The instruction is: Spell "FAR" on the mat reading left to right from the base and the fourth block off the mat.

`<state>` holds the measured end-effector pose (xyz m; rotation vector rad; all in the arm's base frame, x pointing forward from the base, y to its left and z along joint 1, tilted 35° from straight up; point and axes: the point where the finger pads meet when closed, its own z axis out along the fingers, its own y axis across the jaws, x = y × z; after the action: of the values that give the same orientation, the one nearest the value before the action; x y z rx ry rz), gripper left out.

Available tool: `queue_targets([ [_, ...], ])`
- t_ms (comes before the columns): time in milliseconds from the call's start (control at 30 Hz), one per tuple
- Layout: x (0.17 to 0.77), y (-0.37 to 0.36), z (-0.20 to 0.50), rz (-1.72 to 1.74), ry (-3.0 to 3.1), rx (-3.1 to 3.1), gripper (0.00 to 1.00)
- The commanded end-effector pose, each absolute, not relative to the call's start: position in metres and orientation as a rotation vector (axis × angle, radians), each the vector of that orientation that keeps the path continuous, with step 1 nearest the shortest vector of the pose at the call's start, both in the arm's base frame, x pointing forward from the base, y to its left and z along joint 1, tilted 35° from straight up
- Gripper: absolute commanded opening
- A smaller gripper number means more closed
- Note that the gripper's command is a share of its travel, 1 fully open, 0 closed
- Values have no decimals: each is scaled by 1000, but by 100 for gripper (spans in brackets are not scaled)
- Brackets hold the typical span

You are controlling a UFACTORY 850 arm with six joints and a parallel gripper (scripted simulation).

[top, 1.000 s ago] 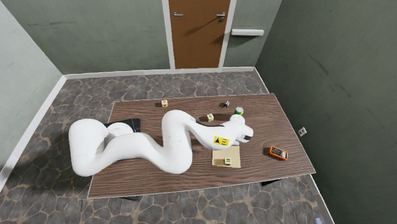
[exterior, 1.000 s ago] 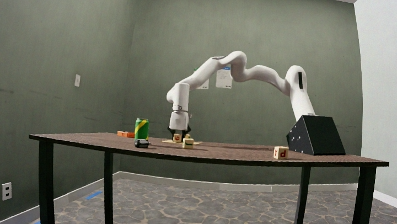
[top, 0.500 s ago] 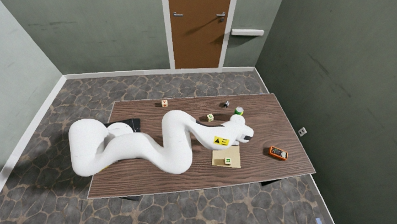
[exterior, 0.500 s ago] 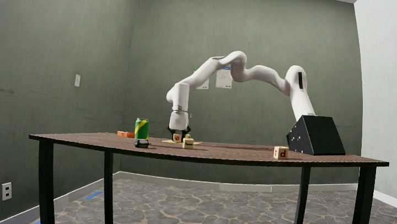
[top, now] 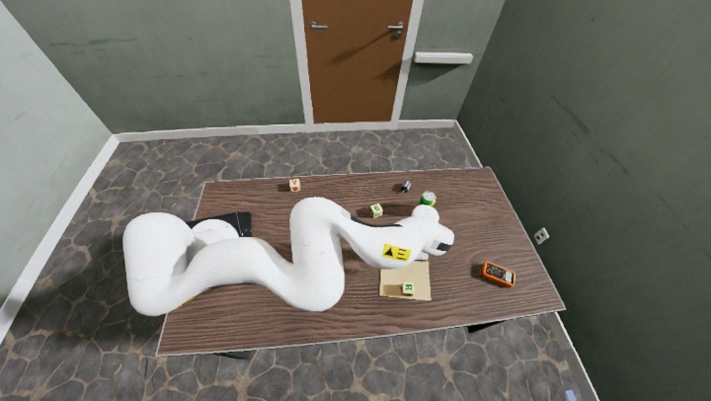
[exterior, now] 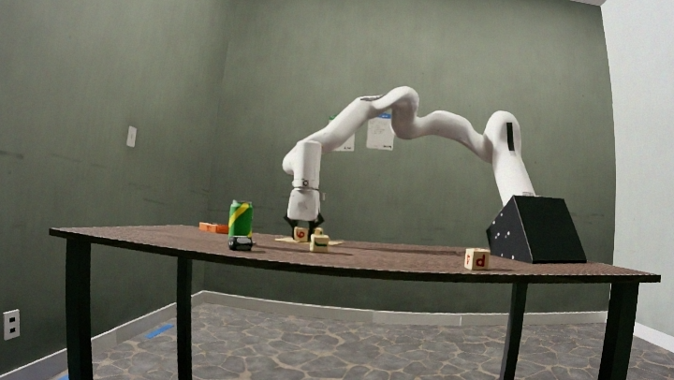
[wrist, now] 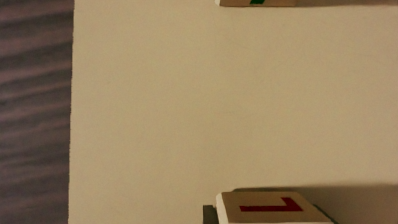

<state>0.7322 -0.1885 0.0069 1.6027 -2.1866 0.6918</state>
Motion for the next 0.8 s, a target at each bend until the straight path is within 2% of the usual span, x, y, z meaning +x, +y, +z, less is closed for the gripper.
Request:
queue_targets([
  [0, 733, -188, 8, 694, -2187, 1604, 44],
  [767, 733, -190, 5, 694, -2187, 1604, 44],
])
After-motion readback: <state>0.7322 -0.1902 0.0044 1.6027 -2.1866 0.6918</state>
